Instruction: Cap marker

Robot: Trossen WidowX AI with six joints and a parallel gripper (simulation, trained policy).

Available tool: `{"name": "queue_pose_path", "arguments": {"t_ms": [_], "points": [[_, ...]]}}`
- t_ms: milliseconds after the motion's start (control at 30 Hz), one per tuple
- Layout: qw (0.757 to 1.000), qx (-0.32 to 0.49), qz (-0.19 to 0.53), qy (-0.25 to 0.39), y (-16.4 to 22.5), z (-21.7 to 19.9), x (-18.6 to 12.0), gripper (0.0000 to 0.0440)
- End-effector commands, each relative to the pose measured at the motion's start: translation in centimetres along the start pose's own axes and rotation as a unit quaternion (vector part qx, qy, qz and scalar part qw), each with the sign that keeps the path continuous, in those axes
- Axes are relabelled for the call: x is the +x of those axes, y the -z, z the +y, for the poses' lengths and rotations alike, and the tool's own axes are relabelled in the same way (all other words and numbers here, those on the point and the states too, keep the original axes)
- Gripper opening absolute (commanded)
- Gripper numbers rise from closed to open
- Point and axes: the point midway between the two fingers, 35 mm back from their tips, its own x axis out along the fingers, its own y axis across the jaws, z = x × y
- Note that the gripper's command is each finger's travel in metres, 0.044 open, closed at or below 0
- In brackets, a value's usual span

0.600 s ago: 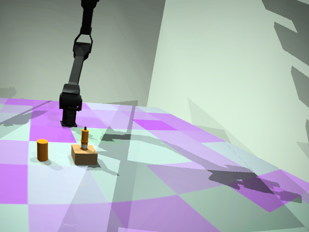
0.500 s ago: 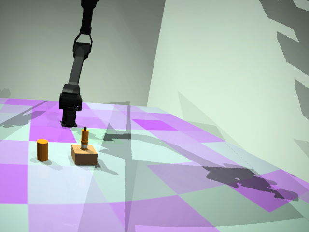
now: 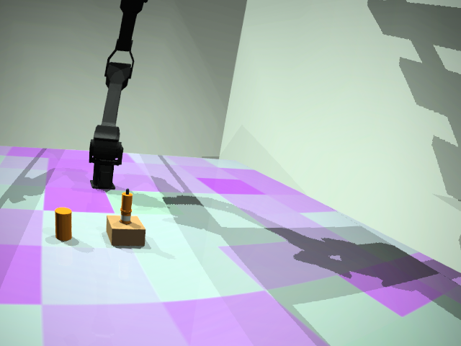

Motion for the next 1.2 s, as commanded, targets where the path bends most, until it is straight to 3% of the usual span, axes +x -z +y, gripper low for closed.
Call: {"name": "queue_pose_path", "arguments": {"t_ms": [0, 1167], "points": [[1.0, -0.007, 0.02, -0.012, 0.8, 0.4, -0.1, 0.0236], [0.973, -0.054, 0.191, -0.114, 8.8, 3.8, -2.3, 0.0306]]}}
